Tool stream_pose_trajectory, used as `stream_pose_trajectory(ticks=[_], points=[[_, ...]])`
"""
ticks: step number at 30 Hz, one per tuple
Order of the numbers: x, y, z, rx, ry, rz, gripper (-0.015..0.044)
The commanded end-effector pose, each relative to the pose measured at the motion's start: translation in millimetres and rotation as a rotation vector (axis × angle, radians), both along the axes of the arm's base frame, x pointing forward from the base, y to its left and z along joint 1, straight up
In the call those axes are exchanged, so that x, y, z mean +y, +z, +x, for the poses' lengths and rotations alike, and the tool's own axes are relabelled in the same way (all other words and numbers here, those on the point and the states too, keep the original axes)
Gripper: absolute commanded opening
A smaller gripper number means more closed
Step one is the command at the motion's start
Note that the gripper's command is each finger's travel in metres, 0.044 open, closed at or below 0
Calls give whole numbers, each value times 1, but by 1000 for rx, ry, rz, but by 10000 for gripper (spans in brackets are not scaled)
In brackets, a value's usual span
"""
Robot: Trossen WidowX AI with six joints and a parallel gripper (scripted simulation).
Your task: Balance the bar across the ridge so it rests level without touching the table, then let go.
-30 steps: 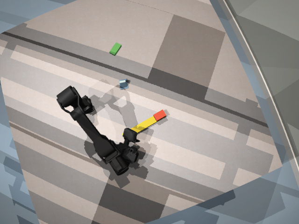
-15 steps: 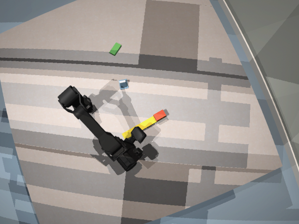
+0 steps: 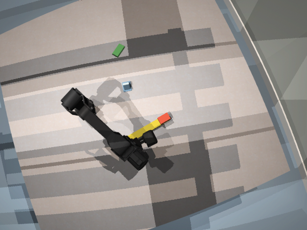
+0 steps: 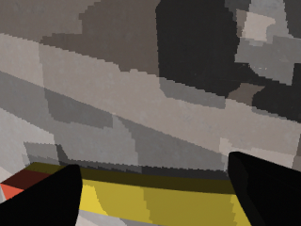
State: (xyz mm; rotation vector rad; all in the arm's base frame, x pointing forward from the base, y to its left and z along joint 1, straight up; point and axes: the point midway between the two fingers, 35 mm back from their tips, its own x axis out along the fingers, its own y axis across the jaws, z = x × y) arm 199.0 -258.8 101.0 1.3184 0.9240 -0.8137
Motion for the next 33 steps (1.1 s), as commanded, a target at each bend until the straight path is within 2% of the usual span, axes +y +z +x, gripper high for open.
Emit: stream_pose_trajectory(ticks=[1,33], points=[[3,3,4,30,-88,44,315],[37,23,30,258,-812,285,315]])
